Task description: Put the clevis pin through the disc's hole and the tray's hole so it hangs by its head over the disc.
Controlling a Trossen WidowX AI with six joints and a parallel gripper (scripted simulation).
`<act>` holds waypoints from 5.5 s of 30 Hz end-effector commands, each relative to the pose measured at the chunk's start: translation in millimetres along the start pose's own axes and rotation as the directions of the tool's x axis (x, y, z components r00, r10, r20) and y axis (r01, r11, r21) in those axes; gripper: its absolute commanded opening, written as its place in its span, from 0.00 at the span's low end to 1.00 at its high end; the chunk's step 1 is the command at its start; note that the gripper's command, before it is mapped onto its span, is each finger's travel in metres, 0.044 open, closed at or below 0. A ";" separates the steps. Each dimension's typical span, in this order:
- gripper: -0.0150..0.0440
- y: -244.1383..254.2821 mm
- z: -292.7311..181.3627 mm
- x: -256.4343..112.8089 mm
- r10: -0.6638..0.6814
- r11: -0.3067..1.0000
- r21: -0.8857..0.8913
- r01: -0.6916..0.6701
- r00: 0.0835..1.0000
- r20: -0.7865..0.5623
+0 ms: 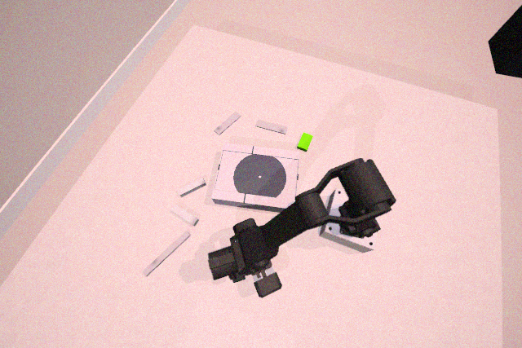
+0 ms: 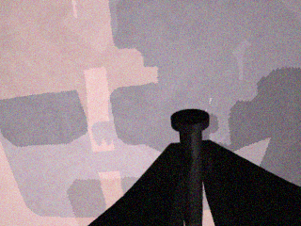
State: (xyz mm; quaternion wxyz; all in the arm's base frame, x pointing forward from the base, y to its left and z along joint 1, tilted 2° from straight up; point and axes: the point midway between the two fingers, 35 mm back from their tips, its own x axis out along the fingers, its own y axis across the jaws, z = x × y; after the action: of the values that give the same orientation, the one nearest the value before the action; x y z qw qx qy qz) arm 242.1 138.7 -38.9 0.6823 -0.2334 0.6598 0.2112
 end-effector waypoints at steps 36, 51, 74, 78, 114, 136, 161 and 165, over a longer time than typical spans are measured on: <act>0.53 0.3 9.4 -8.3 0.000 1.000 0.000 0.000 0.927 -0.376; 0.53 0.1 9.5 0.7 0.000 1.000 0.000 0.000 0.927 -0.376; 0.26 0.1 9.5 0.7 0.000 1.000 0.000 0.000 0.927 -0.376; 0.25 0.1 9.5 0.7 0.000 1.000 0.000 0.000 0.927 -0.376; 0.25 -18.9 6.8 -65.2 0.026 0.984 0.172 0.038 0.935 -0.354; 0.25 -95.1 -11.9 -77.0 0.075 0.599 0.789 0.135 0.972 -0.223; 0.25 -172.6 -58.4 -92.2 0.043 -0.214 0.973 0.089 0.996 -0.082; 0.25 -183.6 -68.2 -94.8 0.030 -0.346 0.936 0.069 0.998 -0.063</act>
State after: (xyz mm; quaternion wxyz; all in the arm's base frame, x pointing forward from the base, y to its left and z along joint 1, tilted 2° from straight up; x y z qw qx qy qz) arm 295.5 -39.0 58.9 0.5781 0.3771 0.5903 -0.4185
